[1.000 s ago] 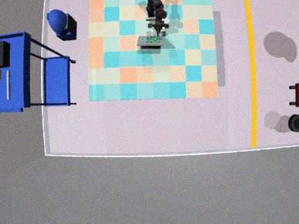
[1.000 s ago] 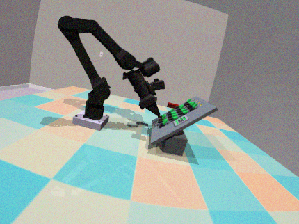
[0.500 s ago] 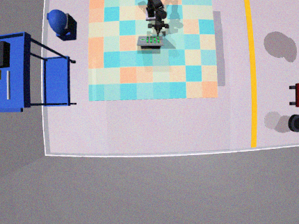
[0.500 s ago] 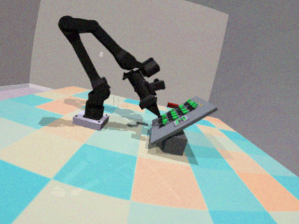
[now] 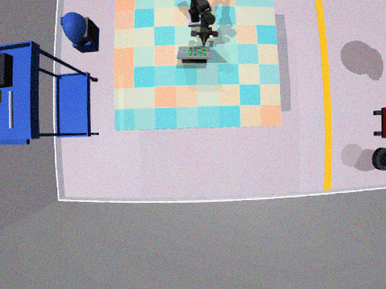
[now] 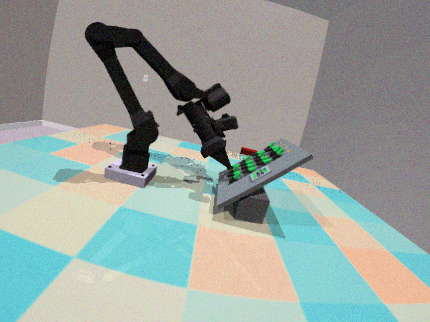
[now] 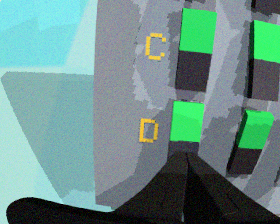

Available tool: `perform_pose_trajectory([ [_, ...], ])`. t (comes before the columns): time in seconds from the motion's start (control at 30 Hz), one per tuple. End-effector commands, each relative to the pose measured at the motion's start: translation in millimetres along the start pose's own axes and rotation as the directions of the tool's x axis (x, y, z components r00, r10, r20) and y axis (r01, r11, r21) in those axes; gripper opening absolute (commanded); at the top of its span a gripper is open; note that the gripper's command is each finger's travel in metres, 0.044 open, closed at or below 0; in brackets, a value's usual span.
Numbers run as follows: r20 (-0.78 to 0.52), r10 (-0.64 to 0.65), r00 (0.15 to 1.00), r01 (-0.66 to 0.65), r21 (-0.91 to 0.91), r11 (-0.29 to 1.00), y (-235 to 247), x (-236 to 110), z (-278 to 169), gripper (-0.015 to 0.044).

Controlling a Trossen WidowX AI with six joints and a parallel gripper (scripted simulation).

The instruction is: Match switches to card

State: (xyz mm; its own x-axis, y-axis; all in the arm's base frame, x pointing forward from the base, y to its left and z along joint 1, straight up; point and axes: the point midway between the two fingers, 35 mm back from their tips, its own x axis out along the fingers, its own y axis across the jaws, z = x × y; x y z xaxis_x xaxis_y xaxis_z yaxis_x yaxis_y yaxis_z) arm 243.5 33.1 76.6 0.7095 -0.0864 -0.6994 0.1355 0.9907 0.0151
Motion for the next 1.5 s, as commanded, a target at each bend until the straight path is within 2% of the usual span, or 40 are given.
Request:
perform_pose_trajectory([
  [0.0,-0.002,0.003,1.0,-0.003,-0.004,1.0,0,1,-1,0.0],
  [0.63,-0.002,0.003,1.0,-0.003,-0.004,1.0,0,3,-1,0.0],
  [0.7,-0.003,0.001,1.0,-0.001,0.0,1.0,1,-3,1,0.0],
  [0.9,-0.032,0.003,0.999,-0.003,-0.003,1.0,1,-60,2,0.0],
  [1.13,-0.037,0.002,0.999,-0.002,-0.003,1.0,-3,-61,2,0.0],
  [1.47,-0.047,-0.001,0.999,0.0,-0.005,1.0,-54,-60,2,0.0],
])
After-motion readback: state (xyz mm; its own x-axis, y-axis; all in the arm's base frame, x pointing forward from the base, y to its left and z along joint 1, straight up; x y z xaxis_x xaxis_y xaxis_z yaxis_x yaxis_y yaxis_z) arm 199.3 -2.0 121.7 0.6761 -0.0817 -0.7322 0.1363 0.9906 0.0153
